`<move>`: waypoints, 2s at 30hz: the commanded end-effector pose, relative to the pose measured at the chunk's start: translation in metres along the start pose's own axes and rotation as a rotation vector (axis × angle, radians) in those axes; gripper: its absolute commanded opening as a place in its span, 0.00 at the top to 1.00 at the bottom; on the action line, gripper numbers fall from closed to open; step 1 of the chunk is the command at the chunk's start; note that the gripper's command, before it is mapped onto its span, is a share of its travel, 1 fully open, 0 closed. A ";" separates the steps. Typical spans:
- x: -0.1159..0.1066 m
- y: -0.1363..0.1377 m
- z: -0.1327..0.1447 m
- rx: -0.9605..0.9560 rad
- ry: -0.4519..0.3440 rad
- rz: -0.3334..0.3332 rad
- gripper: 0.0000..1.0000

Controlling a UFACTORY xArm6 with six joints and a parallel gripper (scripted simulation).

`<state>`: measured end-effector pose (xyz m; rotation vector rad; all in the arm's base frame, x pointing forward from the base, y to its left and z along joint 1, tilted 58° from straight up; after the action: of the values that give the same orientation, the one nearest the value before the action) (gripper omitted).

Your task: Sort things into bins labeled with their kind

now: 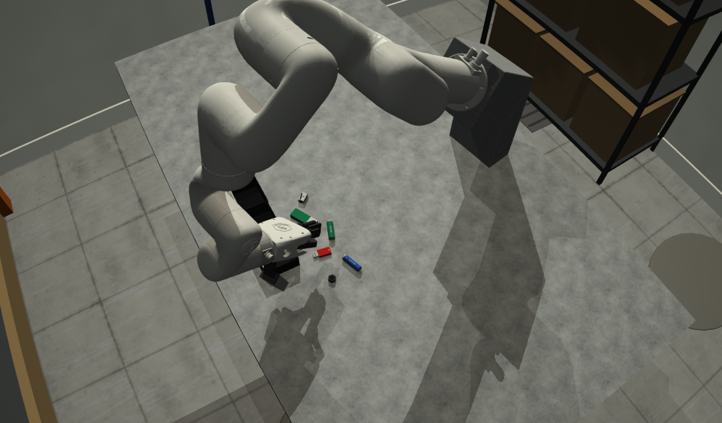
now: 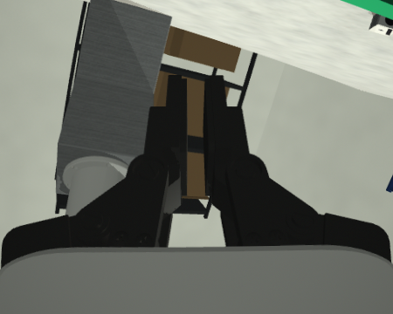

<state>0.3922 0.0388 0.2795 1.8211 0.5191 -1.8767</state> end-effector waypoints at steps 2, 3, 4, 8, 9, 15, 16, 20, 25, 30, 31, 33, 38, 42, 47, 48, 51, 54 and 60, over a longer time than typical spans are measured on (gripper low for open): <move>-0.004 0.012 0.005 0.177 0.015 -0.021 0.93; -0.004 0.013 0.005 0.194 0.016 -0.023 0.93; -0.005 0.020 0.008 0.226 0.019 -0.028 0.93; -0.006 0.025 0.010 0.333 0.026 -0.043 0.93; -0.008 0.022 0.020 0.342 0.075 -0.032 0.93; -0.016 0.004 0.072 0.360 0.232 0.003 0.93; -0.016 0.004 0.072 0.360 0.232 0.003 0.93; -0.020 -0.005 0.099 0.382 0.314 0.021 0.93; -0.024 -0.015 0.130 0.403 0.403 0.042 0.93; -0.026 -0.023 0.150 0.423 0.492 0.065 0.93; -0.024 -0.023 0.151 0.428 0.510 0.070 0.93; -0.024 -0.024 0.151 0.432 0.528 0.075 0.93; -0.021 -0.026 0.154 0.452 0.640 0.104 0.93; -0.019 -0.027 0.157 0.465 0.729 0.125 0.93; -0.016 -0.029 0.160 0.479 0.843 0.149 0.93; -0.015 -0.029 0.160 0.482 0.866 0.154 0.93; -0.015 -0.030 0.161 0.484 0.888 0.158 0.93; -0.012 -0.031 0.162 0.489 0.974 0.173 0.93; -0.012 -0.031 0.162 0.489 0.971 0.172 0.93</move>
<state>0.2474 -0.0278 0.3006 2.8527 0.1619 -1.1562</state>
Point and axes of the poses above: the point where the finger pads meet when closed, its own x axis out along the fingers, its own y axis across the jaws, z = x × y, the point moved 4 cm from there along -x, back along the fingers, and after that the axes turned 8 degrees about -x, right-handed, at the moved point
